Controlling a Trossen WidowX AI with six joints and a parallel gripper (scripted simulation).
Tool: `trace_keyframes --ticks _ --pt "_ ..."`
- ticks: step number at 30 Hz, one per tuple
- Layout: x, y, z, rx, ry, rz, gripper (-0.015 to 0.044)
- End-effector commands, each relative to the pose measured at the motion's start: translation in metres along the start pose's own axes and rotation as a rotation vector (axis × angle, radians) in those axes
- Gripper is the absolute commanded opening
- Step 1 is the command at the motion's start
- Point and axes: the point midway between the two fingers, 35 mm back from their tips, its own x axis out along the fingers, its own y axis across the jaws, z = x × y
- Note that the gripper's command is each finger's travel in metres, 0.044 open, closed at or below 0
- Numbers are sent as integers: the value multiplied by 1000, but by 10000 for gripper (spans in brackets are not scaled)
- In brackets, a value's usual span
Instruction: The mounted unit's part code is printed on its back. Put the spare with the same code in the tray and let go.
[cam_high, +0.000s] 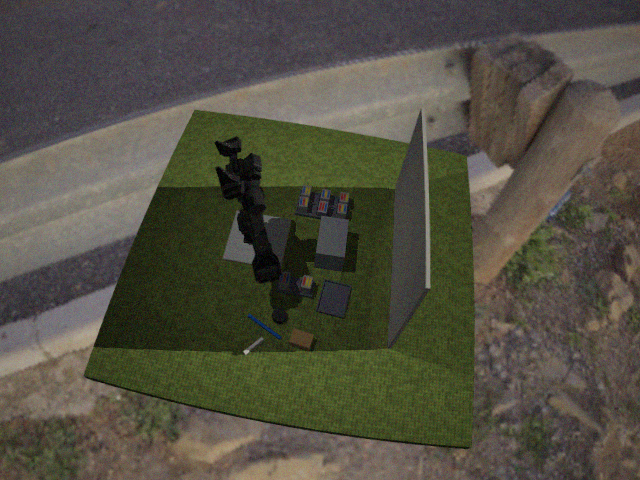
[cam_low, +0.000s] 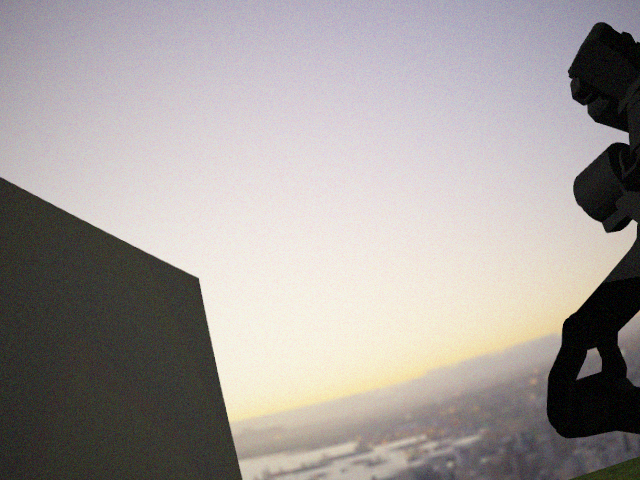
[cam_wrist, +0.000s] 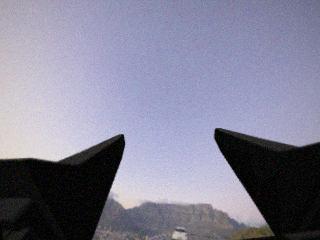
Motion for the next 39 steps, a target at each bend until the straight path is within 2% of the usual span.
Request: trace_keyframes --ticks 1,8,17,22,26,31,39 --pt "0 0 0 0 0 0 426" --pt "0 -12 -1 -9 0 -39 440" --pt "8 -115 14 -184 10 -431 440" --pt "-6 -185 43 -333 13 -731 440" --pt "-31 -231 76 -447 9 -974 440" --pt "-80 -274 129 -590 2 -1304 440" --pt "-180 -284 218 -751 -22 -1837 440"
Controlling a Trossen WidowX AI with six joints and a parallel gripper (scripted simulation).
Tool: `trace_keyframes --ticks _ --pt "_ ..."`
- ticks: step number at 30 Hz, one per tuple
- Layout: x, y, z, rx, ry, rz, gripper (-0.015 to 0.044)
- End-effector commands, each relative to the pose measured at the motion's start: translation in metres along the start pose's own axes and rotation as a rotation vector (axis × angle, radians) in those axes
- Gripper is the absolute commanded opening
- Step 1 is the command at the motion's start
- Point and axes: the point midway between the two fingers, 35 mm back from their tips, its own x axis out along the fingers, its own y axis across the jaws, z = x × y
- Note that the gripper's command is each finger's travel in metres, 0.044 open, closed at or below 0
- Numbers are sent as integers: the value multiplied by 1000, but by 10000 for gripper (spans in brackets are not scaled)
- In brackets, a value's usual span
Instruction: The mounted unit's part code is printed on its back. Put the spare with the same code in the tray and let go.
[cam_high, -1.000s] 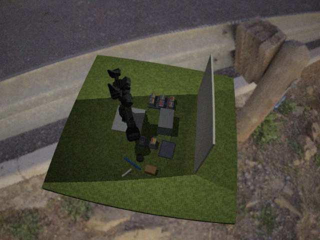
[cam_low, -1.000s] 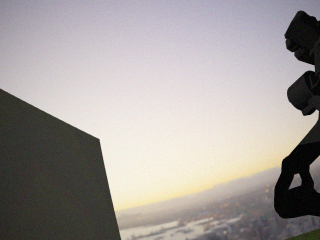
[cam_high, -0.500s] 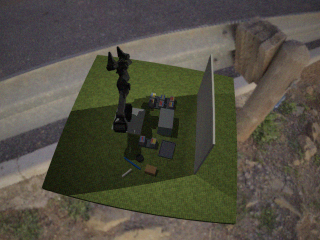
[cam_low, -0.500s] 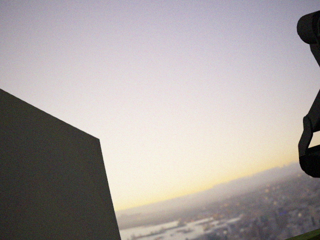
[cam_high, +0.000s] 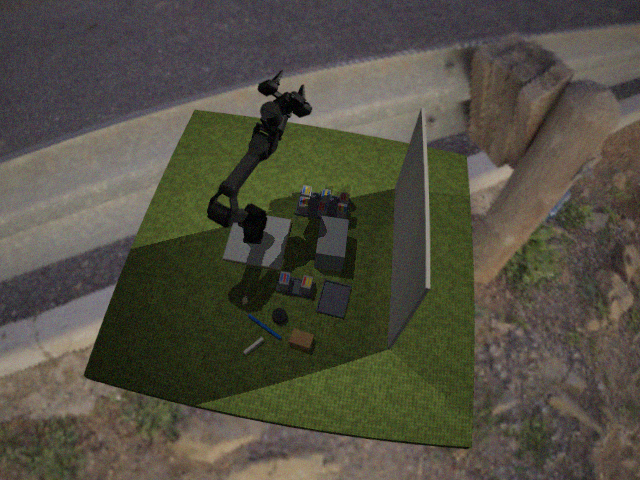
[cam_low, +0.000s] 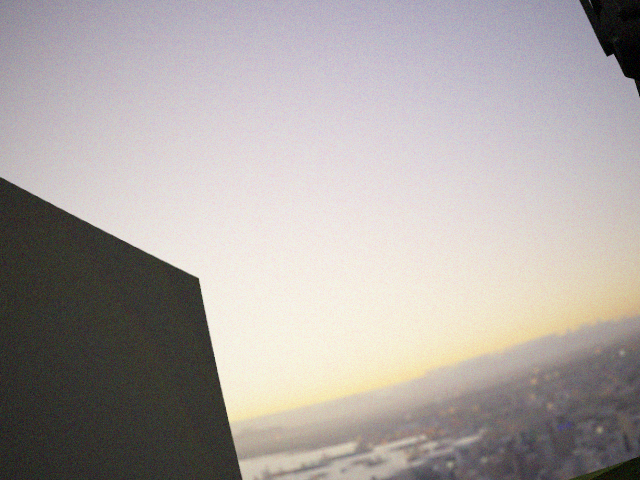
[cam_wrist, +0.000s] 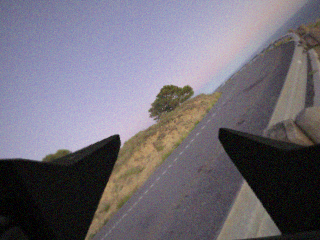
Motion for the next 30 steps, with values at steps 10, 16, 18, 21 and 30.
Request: trace_keyframes --ticks 10,16,18,21,30 --pt "-25 -216 62 -162 127 -862 440" --pt "-92 -290 87 -129 245 -1208 440" --pt "-119 -310 93 -100 300 -1315 440" --pt "-164 -334 98 -34 408 -1469 440" --pt "-291 -355 99 263 736 -1743 440"
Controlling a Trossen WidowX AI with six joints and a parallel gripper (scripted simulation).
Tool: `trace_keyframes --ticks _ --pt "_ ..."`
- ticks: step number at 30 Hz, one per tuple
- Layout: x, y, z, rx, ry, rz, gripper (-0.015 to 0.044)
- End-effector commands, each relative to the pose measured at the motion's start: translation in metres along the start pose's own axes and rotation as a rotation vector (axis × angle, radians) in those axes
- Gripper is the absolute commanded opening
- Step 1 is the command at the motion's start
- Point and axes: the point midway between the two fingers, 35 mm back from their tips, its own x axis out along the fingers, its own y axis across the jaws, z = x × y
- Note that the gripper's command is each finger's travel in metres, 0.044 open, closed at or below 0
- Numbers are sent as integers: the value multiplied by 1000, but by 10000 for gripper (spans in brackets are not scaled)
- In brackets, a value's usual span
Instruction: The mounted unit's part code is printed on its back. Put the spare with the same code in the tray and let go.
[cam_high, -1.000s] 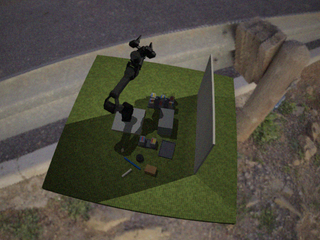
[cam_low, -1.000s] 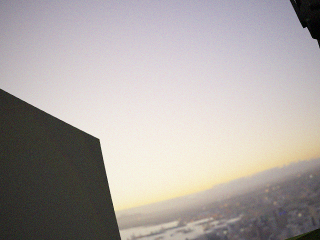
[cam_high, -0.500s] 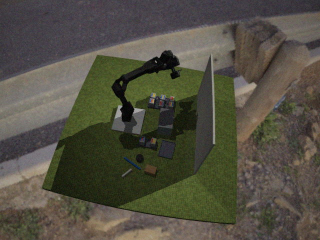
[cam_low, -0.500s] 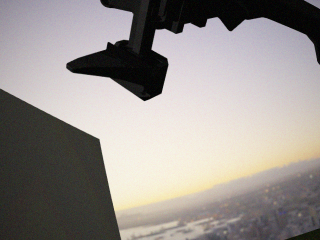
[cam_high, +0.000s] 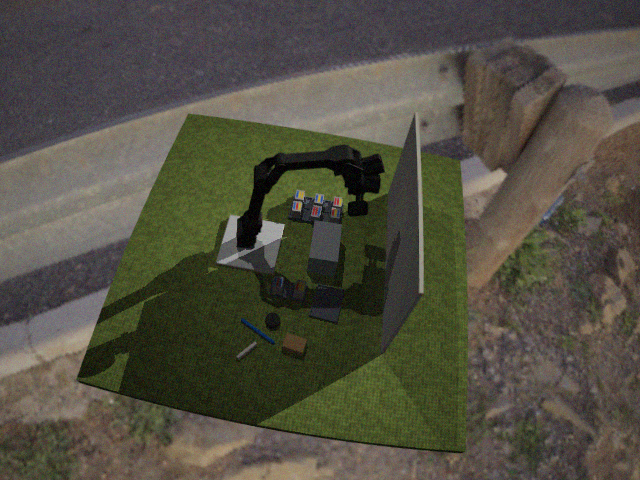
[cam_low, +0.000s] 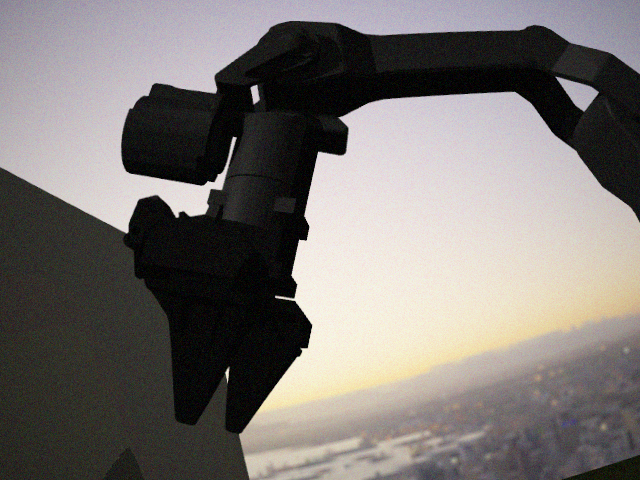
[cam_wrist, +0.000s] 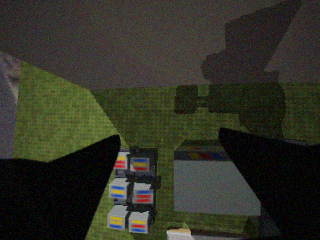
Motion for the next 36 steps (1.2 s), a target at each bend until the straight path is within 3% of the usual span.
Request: trace_keyframes --ticks 1,25,36 --pt "16 -69 -21 20 261 -119 440" --pt "17 -77 -27 10 308 -128 440" --pt "17 61 -143 -925 392 94 440"
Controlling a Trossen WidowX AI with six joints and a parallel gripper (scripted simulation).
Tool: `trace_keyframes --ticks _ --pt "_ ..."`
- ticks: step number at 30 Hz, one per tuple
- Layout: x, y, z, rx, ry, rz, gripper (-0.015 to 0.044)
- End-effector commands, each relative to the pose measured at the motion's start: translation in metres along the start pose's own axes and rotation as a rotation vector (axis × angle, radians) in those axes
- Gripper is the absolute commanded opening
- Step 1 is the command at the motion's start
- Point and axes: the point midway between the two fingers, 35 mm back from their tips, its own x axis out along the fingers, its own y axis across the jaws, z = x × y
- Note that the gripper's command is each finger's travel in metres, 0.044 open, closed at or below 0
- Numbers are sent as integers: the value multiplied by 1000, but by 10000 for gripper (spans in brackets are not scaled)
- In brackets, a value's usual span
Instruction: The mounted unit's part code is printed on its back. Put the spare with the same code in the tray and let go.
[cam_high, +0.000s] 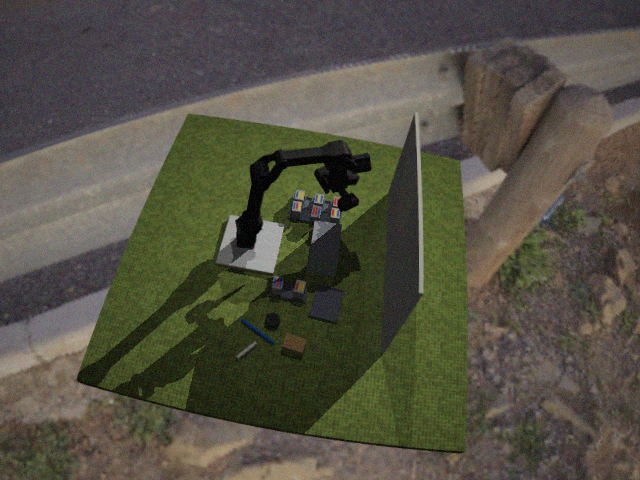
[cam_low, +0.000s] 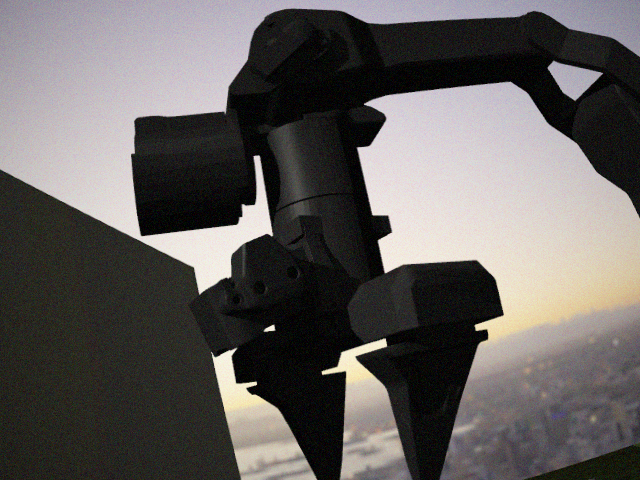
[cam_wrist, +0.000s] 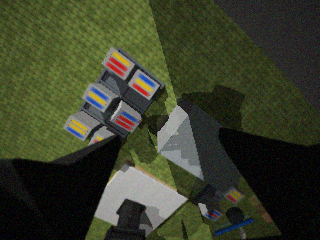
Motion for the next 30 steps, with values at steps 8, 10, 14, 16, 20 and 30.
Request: trace_keyframes --ticks 8,10,14,16,20,30 --pt "38 136 -71 -910 39 56 440" --pt "38 136 -71 -910 39 56 440" --pt "38 136 -71 -910 39 56 440" --pt "40 136 -71 -910 39 56 414" --pt "63 133 -71 -910 39 55 309" --pt "78 131 -72 -910 40 55 300"
